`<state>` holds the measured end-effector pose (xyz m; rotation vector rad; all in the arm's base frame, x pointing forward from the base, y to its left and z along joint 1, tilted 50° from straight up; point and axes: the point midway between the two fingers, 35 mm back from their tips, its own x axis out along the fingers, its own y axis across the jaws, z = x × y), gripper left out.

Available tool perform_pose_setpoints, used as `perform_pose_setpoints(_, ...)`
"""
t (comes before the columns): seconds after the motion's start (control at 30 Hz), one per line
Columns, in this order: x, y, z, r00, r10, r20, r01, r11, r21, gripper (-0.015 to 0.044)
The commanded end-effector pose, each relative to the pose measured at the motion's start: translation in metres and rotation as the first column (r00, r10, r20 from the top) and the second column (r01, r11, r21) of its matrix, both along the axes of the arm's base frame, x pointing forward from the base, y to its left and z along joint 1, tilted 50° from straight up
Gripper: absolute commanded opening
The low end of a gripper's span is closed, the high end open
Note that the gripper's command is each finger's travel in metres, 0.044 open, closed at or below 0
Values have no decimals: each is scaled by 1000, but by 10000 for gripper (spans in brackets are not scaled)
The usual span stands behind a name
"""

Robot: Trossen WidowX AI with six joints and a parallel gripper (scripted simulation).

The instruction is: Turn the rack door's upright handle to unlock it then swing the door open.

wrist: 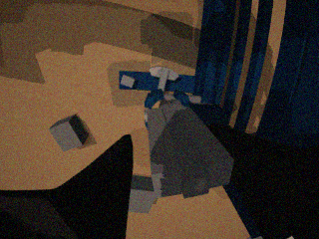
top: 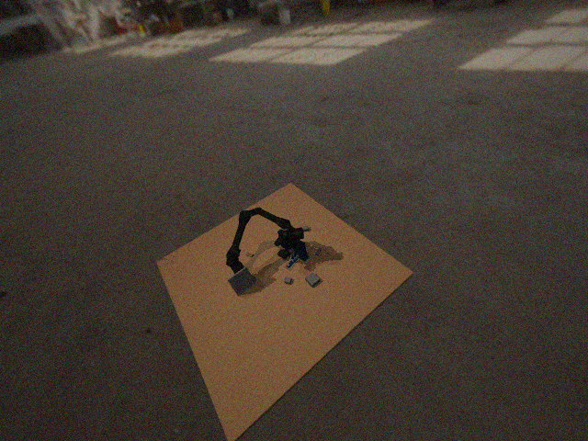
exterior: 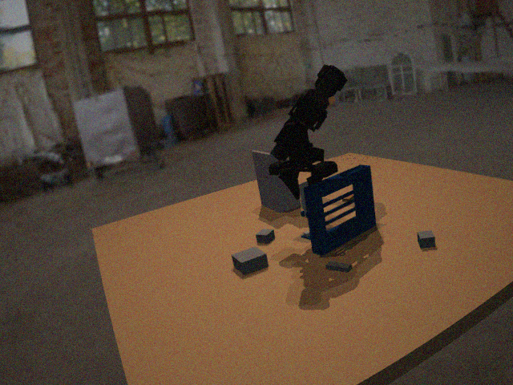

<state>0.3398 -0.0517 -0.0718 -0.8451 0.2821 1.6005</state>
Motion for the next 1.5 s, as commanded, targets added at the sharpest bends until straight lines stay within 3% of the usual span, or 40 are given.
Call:
perform_pose_setpoints(0.0, 2, 3, 0, 1000, 10, 10, -10, 1000, 5, 245)
perform_pose_setpoints(1.17, 2, 3, 0, 1000, 10, 10, -10, 1000, 5, 13)
perform_pose_setpoints(1.47, -3, 4, 1, 994, -69, -81, 69, 998, 4, 13)
